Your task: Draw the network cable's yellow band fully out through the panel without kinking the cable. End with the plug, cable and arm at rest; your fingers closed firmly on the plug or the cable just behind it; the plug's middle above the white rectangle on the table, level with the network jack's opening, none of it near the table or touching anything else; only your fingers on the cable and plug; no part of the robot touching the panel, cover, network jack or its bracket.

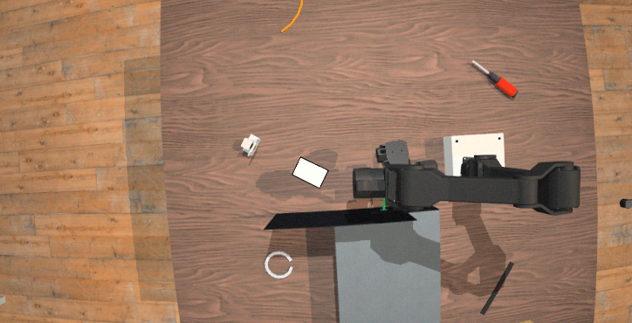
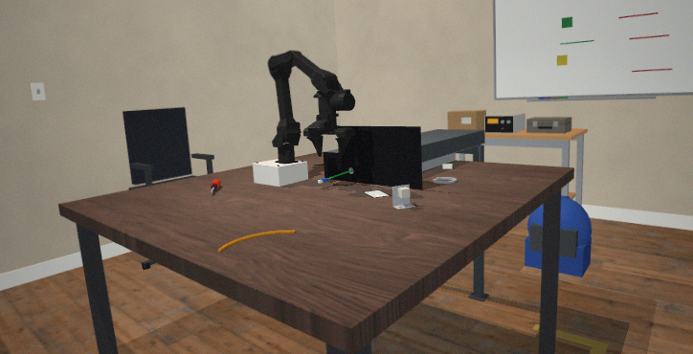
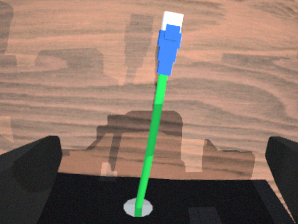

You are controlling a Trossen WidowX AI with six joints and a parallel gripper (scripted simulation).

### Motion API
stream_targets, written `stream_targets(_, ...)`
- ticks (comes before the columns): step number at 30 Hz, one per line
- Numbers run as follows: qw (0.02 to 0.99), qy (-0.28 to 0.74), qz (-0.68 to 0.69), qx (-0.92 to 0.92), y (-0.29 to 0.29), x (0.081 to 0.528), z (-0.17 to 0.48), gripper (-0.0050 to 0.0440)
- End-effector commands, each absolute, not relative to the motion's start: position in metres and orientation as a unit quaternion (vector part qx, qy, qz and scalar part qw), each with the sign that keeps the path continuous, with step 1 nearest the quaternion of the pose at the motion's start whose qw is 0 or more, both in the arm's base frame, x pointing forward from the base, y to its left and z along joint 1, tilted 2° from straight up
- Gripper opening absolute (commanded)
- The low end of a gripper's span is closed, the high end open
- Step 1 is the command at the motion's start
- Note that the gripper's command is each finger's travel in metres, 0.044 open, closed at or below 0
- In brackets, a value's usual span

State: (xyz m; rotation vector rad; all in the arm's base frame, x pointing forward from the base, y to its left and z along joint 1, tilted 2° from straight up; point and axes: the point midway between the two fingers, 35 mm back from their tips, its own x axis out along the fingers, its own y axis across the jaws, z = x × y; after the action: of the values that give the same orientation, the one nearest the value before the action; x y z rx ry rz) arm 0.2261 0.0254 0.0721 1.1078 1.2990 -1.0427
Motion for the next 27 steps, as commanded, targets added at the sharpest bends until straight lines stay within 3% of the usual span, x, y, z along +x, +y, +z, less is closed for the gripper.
stream_targets(1,0.543,0.537,-0.441,0.471,0.026,0.226,0.072,0.0440)
stream_targets(7,0.540,0.540,-0.443,0.470,0.028,0.227,0.024,0.0440)
stream_targets(27,0.540,0.540,-0.443,0.470,0.028,0.228,0.004,0.0440)
